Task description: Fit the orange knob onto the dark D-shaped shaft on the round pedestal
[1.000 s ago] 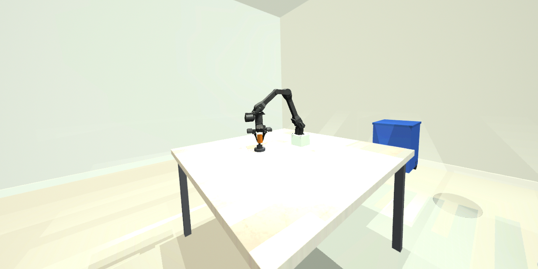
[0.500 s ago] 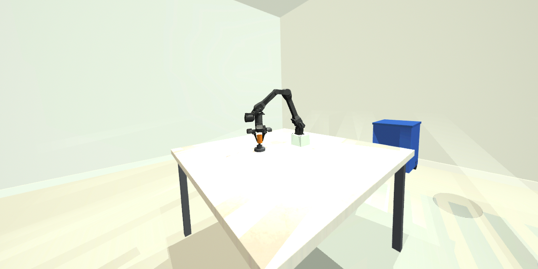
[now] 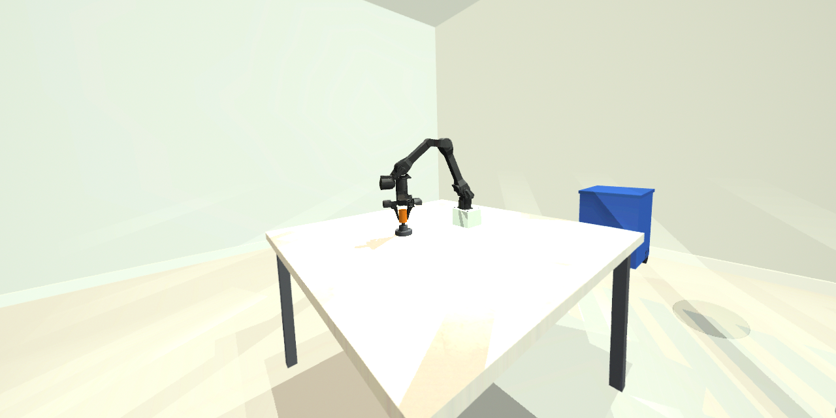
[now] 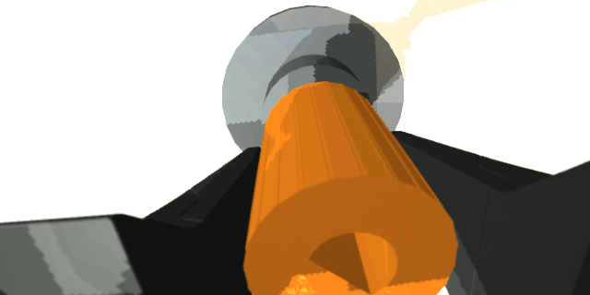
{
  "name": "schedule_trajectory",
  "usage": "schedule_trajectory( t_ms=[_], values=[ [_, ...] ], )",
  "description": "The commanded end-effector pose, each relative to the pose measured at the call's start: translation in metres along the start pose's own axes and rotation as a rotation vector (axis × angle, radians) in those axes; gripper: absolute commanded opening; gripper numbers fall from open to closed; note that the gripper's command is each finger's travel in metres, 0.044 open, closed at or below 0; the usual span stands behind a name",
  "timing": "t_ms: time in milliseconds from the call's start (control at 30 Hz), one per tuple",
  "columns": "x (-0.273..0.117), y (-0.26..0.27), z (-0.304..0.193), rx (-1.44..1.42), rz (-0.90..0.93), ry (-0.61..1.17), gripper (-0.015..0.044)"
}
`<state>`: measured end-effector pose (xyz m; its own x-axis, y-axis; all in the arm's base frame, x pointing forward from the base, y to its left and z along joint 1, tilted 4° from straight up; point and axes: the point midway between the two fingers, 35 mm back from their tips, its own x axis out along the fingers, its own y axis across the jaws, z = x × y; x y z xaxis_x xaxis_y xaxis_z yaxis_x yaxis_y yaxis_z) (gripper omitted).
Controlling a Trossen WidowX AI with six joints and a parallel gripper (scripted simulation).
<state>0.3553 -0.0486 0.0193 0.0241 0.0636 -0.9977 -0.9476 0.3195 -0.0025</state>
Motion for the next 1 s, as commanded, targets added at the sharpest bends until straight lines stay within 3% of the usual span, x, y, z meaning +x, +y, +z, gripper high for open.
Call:
schedule_trajectory(
  t_ms=[0, 300, 533, 967],
  values=[
    [0.0002, -0.0007, 0.0005, -0.007, -0.004, -0.003, 0.0000],
    [-0.0052, 0.0015, 0.0000, -0.016, -0.004, -0.003, 0.0000],
    [-0.0062, 0.0035, -0.0003, -0.216, -0.004, -0.003, 0.0000],
    [-0.0029, -0.0003, 0.0004, -0.216, -0.005, -0.003, 0.0000]
  ],
)
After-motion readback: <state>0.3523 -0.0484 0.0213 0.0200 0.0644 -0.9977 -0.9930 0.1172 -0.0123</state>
